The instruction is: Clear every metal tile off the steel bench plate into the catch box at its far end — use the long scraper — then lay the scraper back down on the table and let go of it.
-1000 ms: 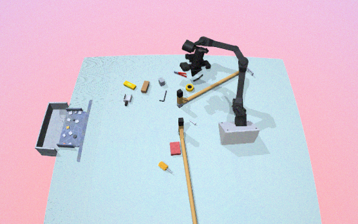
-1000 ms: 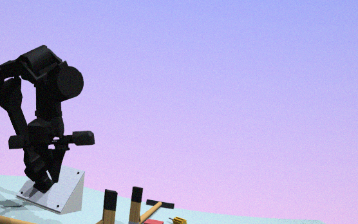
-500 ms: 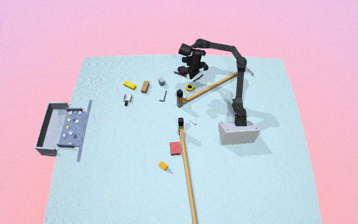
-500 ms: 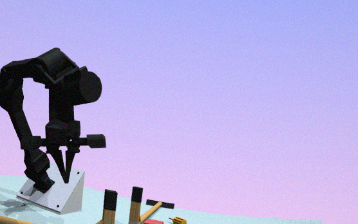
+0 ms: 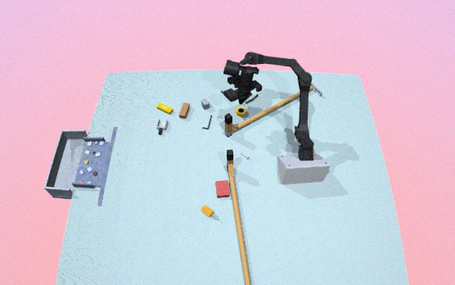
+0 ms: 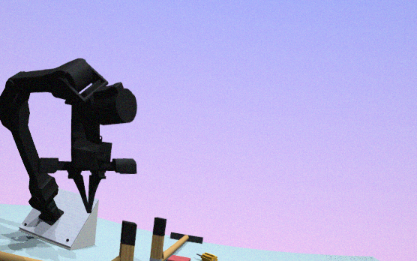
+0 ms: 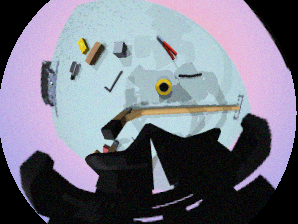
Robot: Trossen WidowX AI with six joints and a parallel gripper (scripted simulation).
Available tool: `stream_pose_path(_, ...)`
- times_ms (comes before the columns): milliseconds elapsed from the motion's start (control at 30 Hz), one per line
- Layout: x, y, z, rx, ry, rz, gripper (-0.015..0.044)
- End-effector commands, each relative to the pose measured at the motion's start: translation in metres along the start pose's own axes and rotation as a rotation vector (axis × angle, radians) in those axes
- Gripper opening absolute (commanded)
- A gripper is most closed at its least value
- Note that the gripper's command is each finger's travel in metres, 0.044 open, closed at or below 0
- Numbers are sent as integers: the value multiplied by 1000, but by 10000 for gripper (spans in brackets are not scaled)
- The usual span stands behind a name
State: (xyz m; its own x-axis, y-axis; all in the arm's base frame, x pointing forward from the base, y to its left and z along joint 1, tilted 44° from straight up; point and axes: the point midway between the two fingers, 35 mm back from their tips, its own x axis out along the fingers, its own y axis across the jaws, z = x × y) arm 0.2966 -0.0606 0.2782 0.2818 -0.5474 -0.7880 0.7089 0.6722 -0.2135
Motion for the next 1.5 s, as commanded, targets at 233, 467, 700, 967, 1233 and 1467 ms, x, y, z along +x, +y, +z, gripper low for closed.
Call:
stream_pose_path(233, 1, 17, -13, -92, -8, -32, 0)
stream_pose_path(467, 1, 28, -21, -147, -19, -47, 0)
stream_pose_path(700, 0, 38, -29, -203, -32, -62, 0)
stream_pose_path(967, -2, 49, -38, -267, -51, -78, 0)
stream_pose_path(1233, -5, 59, -47, -331, -73, -93, 0)
stream_pose_path(1467, -7, 69, -56, -387, -96, -107, 0)
